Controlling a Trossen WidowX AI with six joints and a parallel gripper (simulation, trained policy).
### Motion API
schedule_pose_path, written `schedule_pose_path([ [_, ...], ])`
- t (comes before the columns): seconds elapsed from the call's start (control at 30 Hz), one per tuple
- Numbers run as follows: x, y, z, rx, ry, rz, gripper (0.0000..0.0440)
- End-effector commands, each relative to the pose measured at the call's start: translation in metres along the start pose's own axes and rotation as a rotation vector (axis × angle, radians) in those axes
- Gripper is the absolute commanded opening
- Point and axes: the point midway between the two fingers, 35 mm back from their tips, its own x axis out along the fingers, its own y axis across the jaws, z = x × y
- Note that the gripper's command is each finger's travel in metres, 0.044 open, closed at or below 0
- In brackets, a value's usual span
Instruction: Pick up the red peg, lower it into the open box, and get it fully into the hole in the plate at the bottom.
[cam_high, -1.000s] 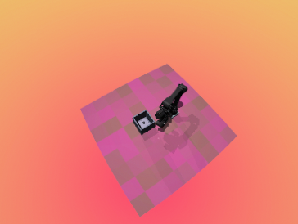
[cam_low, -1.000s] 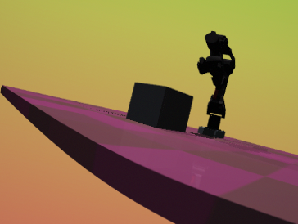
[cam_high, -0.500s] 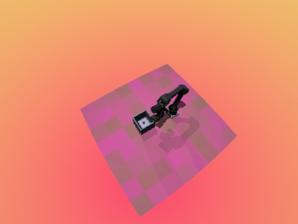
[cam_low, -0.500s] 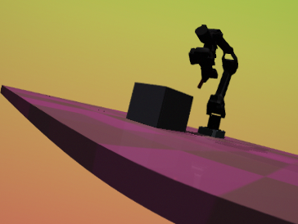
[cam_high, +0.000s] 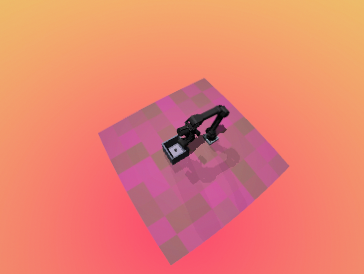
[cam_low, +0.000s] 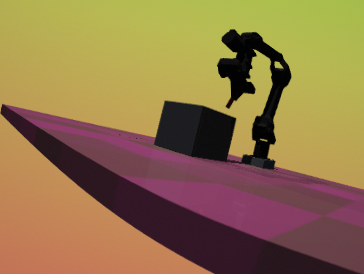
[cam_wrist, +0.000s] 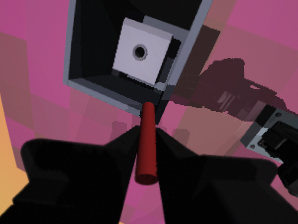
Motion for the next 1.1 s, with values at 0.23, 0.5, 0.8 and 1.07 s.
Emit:
schedule_pose_path([
  [0.23, 0.012, 0.008, 0.028, 0.025, -0.001, -0.045, 0.0000],
  [0.5, 0.027, 0.012, 0.047, 0.035, 0.008, -0.072, 0.0000],
  [0.8, 0.050, 0.016, 0.063, 0.032, 0.027, -0.098, 0.0000],
  [1.07, 0.071, 0.020, 0.070, 0.014, 0.056, -0.109, 0.0000],
])
